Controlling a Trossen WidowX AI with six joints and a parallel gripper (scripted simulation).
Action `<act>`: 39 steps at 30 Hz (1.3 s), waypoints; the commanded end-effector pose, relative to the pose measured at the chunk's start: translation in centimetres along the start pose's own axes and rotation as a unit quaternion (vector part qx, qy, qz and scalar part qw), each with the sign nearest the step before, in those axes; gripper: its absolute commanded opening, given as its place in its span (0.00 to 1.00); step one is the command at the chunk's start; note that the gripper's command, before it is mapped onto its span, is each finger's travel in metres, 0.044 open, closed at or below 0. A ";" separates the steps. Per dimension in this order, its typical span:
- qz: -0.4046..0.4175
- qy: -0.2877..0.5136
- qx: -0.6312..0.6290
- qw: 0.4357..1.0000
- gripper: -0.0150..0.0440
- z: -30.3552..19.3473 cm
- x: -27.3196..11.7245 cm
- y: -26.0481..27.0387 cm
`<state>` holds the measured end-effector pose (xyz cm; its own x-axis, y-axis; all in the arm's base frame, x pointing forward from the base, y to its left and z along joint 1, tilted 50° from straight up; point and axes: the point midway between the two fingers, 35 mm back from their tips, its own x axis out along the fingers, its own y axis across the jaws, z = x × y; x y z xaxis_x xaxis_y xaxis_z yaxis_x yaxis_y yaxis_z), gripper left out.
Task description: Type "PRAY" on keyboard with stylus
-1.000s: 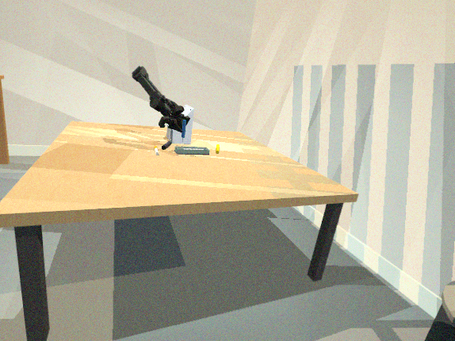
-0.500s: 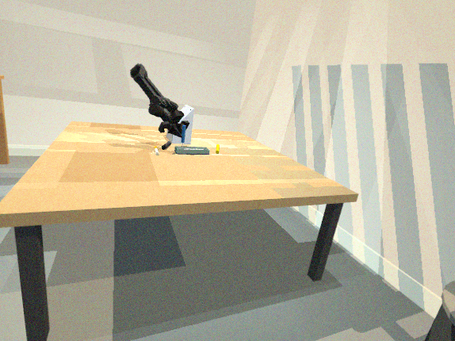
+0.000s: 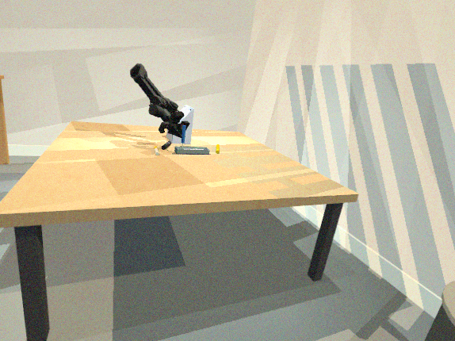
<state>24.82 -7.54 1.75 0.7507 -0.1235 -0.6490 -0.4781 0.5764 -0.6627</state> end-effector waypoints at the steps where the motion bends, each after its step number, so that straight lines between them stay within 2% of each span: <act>1: 0.004 -0.001 -0.002 1.000 0.39 0.0 0.1 0.3; 39: 0.004 0.000 -0.002 1.000 0.39 -1.0 0.7 0.3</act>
<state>24.83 -8.23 1.09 0.7529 -0.1235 -0.6464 -0.4772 0.5740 -0.6654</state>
